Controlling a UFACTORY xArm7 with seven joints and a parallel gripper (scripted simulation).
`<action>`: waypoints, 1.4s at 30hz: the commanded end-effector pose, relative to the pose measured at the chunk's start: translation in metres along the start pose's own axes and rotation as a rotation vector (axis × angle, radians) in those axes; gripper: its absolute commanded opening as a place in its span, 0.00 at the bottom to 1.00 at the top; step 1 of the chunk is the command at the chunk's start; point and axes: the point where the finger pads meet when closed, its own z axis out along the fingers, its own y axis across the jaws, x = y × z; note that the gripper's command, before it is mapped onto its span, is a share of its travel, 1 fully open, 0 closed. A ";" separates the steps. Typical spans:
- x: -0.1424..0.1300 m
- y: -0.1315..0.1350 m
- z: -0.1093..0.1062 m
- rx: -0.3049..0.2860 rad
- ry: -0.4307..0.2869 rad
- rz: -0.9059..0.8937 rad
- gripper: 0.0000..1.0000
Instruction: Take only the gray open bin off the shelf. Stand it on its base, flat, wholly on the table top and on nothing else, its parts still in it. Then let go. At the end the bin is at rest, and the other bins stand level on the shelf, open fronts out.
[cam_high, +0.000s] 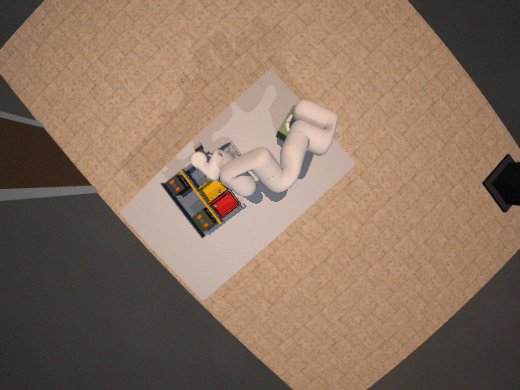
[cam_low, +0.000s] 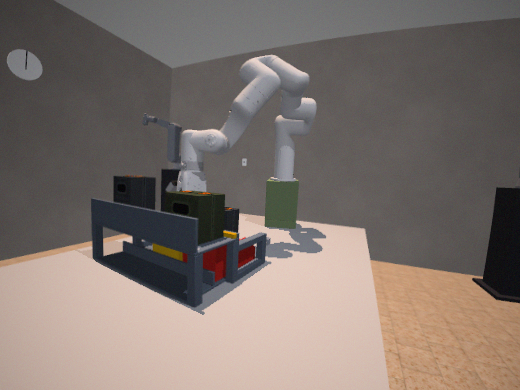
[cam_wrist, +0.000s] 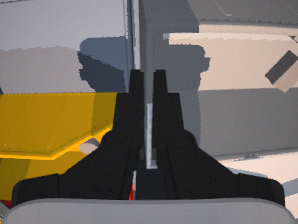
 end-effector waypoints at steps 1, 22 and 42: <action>0.001 -0.001 -0.002 0.004 0.001 0.000 0.00; 0.001 0.007 0.005 0.004 0.001 0.000 0.00; 0.001 0.007 0.014 0.004 0.001 0.000 0.00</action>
